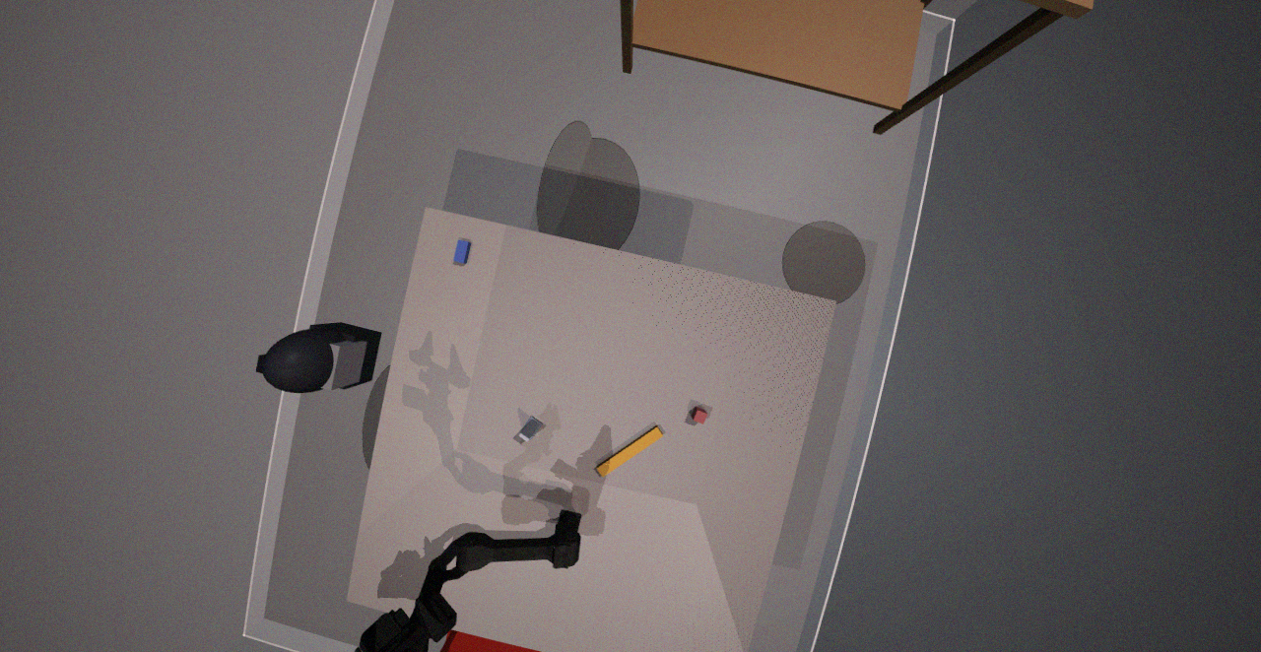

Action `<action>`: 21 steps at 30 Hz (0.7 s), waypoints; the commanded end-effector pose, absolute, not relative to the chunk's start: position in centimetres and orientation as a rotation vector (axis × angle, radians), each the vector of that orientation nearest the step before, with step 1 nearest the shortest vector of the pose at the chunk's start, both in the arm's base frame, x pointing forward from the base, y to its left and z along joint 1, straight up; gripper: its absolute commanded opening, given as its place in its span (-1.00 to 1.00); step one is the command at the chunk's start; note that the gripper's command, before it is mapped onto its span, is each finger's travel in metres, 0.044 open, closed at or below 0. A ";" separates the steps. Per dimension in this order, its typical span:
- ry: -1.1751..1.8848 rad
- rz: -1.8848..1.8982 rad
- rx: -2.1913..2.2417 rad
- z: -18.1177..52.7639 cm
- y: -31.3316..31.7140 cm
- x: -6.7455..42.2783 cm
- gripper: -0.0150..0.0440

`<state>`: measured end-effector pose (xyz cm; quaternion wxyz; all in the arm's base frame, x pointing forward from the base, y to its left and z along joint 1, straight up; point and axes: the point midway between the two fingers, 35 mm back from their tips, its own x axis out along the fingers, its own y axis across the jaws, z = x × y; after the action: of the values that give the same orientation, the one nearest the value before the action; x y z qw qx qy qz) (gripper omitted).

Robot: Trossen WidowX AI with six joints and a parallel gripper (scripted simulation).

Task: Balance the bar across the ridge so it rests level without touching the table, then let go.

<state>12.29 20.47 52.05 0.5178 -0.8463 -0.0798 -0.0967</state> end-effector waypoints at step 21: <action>-0.219 -0.303 -1.191 55.3 3.2 12.4 0.58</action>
<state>11.89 6.12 55.55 0.7676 -0.6161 -0.1072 -0.1401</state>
